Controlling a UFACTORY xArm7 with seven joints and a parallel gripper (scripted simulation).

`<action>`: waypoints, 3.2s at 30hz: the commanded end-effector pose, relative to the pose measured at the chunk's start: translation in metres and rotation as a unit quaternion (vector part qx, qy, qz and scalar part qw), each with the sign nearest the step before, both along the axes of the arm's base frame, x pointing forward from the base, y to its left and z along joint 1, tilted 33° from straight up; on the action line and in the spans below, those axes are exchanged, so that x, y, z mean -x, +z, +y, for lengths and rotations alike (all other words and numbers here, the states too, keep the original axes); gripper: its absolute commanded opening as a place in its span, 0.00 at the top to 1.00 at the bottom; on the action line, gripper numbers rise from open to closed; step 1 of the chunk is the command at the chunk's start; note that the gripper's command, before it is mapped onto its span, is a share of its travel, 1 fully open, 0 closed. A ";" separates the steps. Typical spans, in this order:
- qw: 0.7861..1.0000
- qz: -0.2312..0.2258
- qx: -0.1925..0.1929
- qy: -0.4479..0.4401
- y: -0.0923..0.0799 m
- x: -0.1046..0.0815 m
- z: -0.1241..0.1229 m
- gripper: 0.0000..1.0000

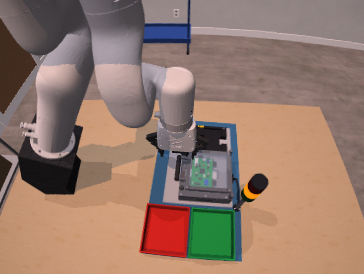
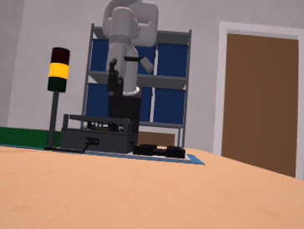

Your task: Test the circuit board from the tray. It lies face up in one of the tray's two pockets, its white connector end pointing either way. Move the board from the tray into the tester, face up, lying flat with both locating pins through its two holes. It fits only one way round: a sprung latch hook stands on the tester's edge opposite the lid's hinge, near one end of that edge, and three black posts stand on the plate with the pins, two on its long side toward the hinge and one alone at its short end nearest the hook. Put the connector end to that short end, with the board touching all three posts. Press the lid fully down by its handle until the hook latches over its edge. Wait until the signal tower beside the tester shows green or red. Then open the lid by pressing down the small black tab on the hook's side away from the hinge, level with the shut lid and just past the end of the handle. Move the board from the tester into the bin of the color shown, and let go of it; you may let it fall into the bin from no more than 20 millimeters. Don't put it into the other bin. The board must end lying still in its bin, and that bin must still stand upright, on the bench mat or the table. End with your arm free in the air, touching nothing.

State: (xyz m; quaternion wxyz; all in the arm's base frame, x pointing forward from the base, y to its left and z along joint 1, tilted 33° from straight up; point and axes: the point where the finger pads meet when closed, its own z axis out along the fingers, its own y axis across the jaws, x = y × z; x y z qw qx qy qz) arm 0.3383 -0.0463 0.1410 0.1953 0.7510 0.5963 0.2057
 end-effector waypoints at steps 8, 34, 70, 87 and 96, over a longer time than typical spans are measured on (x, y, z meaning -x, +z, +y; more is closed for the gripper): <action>1.000 -0.001 0.000 0.000 0.001 -0.001 0.000 0.00; 1.000 -0.001 0.000 0.000 0.001 -0.001 0.000 1.00; 1.000 -0.001 0.000 0.000 0.005 0.002 0.000 1.00; 1.000 -0.001 0.000 0.000 0.011 0.006 0.000 1.00; 1.000 -0.002 -0.004 -0.006 0.011 0.006 0.000 1.00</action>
